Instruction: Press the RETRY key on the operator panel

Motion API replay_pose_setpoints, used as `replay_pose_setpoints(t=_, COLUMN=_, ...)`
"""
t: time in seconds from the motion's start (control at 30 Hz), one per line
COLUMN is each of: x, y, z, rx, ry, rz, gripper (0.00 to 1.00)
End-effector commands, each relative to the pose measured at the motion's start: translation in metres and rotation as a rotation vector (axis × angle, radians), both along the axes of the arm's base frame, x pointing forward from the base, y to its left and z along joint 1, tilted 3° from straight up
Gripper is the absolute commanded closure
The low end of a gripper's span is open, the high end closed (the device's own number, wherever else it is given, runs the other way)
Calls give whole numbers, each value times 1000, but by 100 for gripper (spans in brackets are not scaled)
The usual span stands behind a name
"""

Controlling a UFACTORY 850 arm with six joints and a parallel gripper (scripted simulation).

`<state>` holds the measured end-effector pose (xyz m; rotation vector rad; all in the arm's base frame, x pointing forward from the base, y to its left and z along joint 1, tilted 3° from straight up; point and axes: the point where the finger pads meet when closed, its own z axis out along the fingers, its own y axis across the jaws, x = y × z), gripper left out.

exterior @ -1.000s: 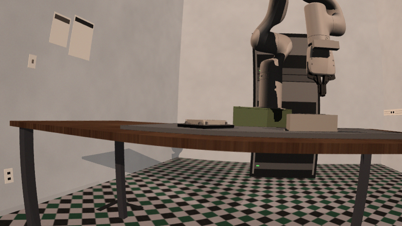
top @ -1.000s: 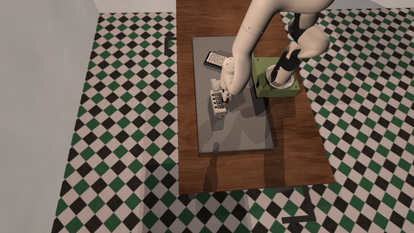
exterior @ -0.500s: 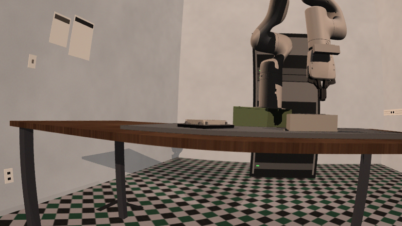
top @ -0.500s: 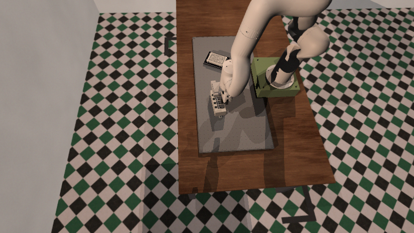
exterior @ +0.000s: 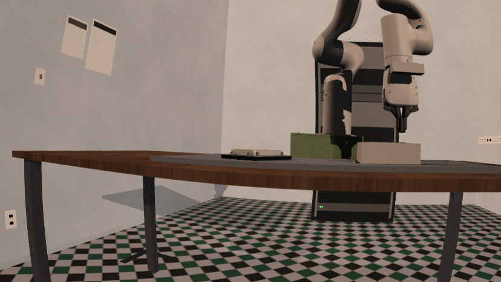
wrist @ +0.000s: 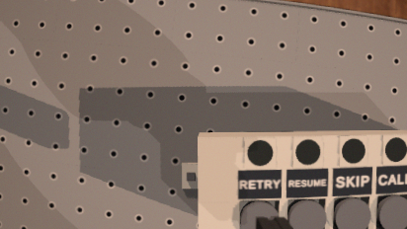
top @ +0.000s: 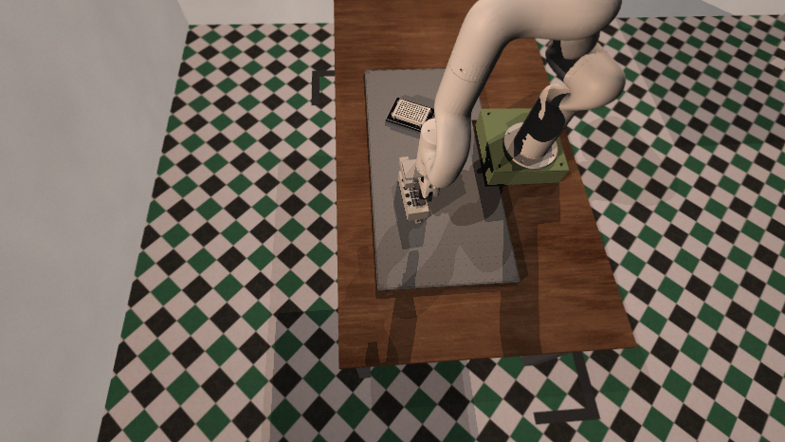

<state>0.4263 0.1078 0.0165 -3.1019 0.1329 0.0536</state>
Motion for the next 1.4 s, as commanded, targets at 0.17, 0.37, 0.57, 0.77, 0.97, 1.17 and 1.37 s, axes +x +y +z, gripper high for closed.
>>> replay_pose_setpoints(t=0.17, x=1, y=0, z=-1, rx=2, ry=-2, rz=0, gripper=100)
replay_pose_setpoints(t=0.37, x=1, y=0, z=-2, rx=2, ry=-2, rz=0, gripper=100)
replay_pose_setpoints(t=0.57, x=1, y=0, z=-6, rx=2, ry=-2, rz=0, gripper=100)
replay_pose_setpoints(t=0.77, x=1, y=1, z=-9, rx=2, ry=-2, rz=0, gripper=100)
replay_pose_setpoints(t=0.97, x=1, y=1, z=-13, rx=2, ry=-2, rz=0, gripper=100)
replay_pose_setpoints(t=1.17, x=0, y=1, z=-17, rx=2, ry=-2, rz=0, gripper=100)
replay_pose_setpoints(t=1.37, x=0, y=1, z=-19, rx=2, ry=-2, rz=0, gripper=100)
